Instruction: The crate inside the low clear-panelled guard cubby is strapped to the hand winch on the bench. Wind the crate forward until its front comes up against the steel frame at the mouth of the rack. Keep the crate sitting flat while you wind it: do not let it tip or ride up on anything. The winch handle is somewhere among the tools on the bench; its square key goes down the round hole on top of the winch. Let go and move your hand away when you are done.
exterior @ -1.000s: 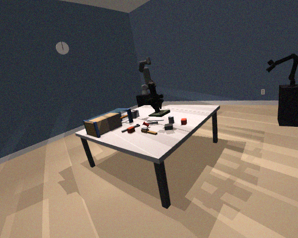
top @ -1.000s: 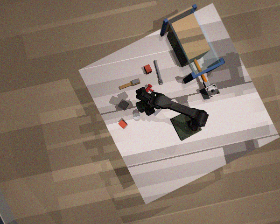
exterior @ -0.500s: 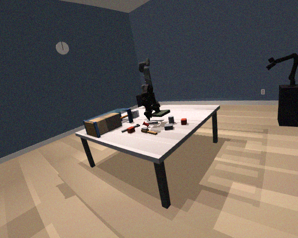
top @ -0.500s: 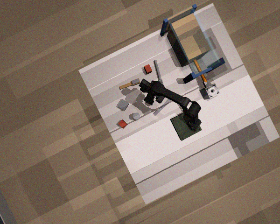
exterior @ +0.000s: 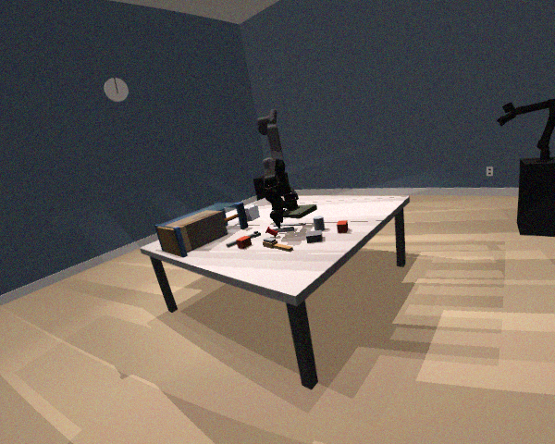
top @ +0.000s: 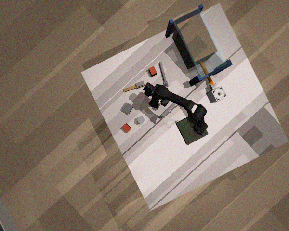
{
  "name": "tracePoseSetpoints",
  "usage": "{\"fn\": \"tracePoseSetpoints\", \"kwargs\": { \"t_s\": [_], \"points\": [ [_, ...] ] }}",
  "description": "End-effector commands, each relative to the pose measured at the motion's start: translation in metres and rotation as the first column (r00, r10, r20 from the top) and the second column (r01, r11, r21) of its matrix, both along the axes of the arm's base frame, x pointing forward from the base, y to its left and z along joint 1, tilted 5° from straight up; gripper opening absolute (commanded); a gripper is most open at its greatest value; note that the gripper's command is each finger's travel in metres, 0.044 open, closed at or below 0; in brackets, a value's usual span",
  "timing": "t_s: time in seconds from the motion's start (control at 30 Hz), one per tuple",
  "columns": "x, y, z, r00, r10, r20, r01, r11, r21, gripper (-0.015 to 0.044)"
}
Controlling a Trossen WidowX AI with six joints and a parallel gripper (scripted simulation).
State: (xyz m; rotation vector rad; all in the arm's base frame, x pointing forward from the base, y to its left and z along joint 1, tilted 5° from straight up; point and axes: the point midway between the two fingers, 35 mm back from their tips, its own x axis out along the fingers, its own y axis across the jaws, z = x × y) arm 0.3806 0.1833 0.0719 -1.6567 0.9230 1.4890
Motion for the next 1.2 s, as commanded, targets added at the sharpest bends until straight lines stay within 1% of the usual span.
{"fn": "tracePoseSetpoints", "kwargs": {
  "t_s": [0.0, 0.1, 0.67, 1.17],
  "points": [
    [-0.003, 0.001, -0.018, 1.0, 0.005, -0.008, -0.006, 1.0, -0.007, 0.044],
    [-0.004, 0.002, -0.026, 1.0, 0.005, -0.008, -0.006, 1.0, -0.007, 0.044],
    [-0.003, 0.001, -0.041, 1.0, 0.005, -0.008, -0.006, 1.0, -0.007, 0.044],
    [-0.003, 0.002, -0.037, 1.0, 0.007, -0.005, -0.007, 1.0, -0.003, 0.034]
  ]
}}
